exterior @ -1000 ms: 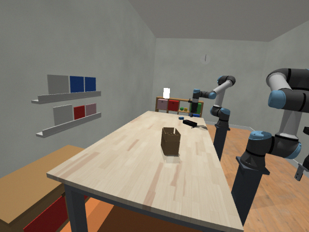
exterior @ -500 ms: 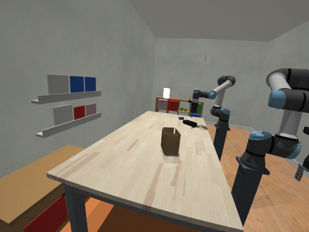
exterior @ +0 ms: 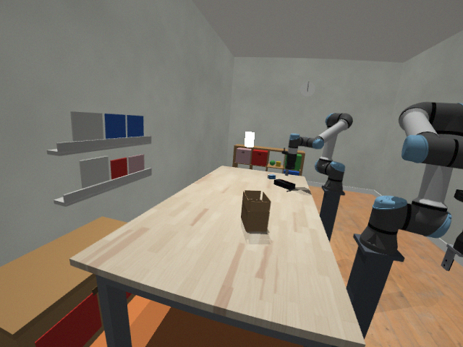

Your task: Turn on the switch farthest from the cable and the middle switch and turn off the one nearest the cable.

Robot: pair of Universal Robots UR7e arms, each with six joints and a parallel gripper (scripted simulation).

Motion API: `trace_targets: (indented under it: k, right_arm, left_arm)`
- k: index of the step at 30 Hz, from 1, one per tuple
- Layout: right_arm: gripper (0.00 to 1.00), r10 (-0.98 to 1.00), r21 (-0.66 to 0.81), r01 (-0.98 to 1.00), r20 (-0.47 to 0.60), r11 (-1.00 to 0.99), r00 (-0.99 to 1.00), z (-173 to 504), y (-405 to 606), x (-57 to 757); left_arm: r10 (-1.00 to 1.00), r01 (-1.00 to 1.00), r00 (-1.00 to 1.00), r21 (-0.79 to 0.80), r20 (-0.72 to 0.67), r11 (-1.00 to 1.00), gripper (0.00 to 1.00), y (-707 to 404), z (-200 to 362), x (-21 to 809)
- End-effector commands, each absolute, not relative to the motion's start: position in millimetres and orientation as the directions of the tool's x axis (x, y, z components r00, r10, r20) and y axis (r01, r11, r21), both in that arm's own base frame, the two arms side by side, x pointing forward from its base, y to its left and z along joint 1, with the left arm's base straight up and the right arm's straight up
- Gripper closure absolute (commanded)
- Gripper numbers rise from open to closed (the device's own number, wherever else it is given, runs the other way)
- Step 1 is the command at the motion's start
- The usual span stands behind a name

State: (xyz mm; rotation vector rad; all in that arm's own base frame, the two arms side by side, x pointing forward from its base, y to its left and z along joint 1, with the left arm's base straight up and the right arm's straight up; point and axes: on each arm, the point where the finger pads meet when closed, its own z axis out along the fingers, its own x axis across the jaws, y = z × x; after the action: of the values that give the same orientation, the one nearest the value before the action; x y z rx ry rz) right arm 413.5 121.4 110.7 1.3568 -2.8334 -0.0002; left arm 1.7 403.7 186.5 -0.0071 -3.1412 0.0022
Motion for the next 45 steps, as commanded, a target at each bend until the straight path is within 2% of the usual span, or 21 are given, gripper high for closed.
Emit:
trace_targets:
  k: [1,45]
  right_arm:
    - [1.0,-0.779,0.0,-0.779,-0.001,0.627,-0.627,108,122,414]
    - [1.0,-0.779,0.0,-0.779,-0.001,0.627,-0.627,72,122,414]
  left_arm:
    - [0.005,0.005,-1.0,0.0,0.0,1.0,0.0,404,187,2]
    - [0.005,0.005,-1.0,0.0,0.0,1.0,0.0,404,187,2]
